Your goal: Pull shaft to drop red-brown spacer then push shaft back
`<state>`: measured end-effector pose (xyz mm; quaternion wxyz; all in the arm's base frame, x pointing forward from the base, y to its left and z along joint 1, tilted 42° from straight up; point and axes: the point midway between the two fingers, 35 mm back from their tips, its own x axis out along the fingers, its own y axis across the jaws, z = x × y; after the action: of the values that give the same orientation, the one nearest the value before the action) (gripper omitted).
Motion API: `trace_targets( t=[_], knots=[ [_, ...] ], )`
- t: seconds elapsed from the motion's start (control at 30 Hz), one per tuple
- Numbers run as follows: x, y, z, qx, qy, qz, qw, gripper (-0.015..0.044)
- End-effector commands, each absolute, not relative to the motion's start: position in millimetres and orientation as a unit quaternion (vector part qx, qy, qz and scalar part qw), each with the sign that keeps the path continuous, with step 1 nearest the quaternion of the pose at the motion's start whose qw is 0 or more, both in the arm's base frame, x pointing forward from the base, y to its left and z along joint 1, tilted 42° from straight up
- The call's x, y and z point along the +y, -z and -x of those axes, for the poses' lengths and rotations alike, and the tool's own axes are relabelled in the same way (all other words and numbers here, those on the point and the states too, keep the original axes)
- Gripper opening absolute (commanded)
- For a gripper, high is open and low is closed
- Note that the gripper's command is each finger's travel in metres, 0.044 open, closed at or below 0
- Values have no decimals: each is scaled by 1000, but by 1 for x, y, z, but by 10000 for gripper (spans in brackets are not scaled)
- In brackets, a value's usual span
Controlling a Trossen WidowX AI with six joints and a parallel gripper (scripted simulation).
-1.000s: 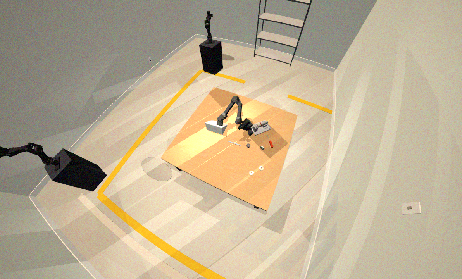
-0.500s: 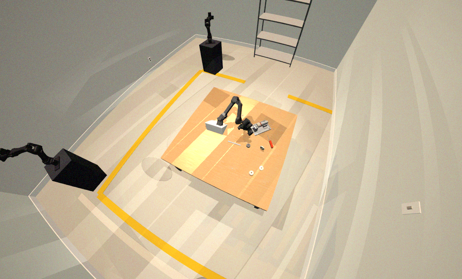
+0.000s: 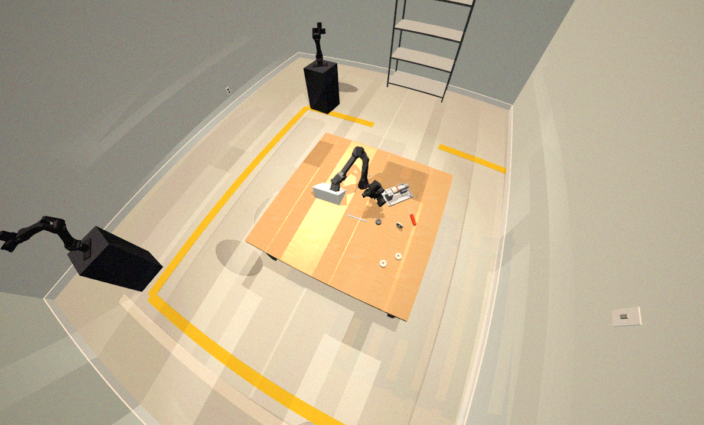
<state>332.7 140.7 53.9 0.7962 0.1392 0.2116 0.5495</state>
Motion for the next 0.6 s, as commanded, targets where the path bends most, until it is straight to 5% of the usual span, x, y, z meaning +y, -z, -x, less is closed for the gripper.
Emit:
trace_targets(
  t=[0.0,0.57],
  knots=[
    [140,-53,-332,211,-551,-139,796,0],
    [139,-52,-330,211,-551,-139,796,0]
  ],
)
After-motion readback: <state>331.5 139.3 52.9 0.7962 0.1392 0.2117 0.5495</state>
